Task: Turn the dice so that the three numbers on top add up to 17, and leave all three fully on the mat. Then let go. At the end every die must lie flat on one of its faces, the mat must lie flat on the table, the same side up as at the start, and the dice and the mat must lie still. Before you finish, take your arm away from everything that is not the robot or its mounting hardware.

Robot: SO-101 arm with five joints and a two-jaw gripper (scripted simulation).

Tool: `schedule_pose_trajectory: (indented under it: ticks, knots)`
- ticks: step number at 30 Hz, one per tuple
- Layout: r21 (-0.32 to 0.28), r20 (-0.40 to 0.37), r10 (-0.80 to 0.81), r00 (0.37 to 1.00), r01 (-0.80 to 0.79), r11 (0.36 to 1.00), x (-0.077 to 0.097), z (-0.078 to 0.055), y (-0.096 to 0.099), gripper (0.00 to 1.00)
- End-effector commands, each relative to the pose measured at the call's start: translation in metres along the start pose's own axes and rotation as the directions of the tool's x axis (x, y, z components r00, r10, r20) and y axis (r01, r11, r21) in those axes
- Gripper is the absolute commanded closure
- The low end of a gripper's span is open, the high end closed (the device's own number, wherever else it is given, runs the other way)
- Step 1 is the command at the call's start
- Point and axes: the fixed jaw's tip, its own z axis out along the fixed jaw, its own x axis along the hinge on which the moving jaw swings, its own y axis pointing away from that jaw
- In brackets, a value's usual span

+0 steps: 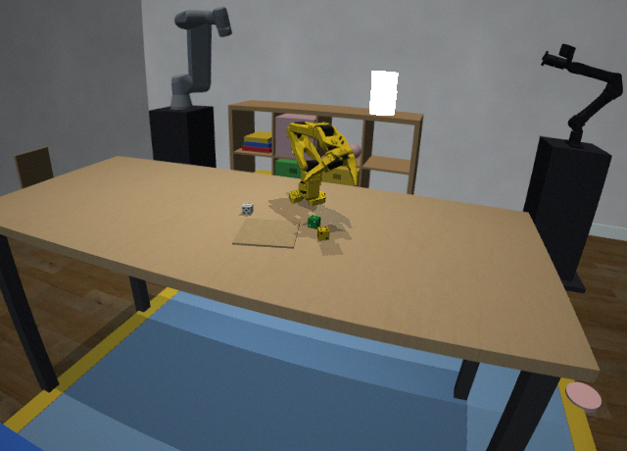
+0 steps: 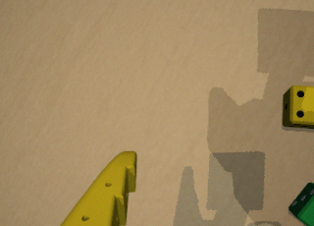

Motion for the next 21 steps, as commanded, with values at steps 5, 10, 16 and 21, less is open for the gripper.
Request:
schedule_pose_trajectory:
  ticks: [5, 10, 16, 21]
  knots:
    - [0.219, 0.097, 0.127, 0.987, -0.146, 0.965, -0.013, -0.008, -0.068, 0.29]
    - [0.332, 0.131, 0.198, 0.971, -0.231, 0.915, -0.008, -0.016, -0.104, 0.34]
    - [0.456, 0.178, 0.286, 0.942, -0.336, 0.824, 0.004, -0.03, -0.144, 0.41]
    - [0.555, 0.229, 0.367, 0.902, -0.43, 0.712, 0.022, -0.047, -0.177, 0.48]
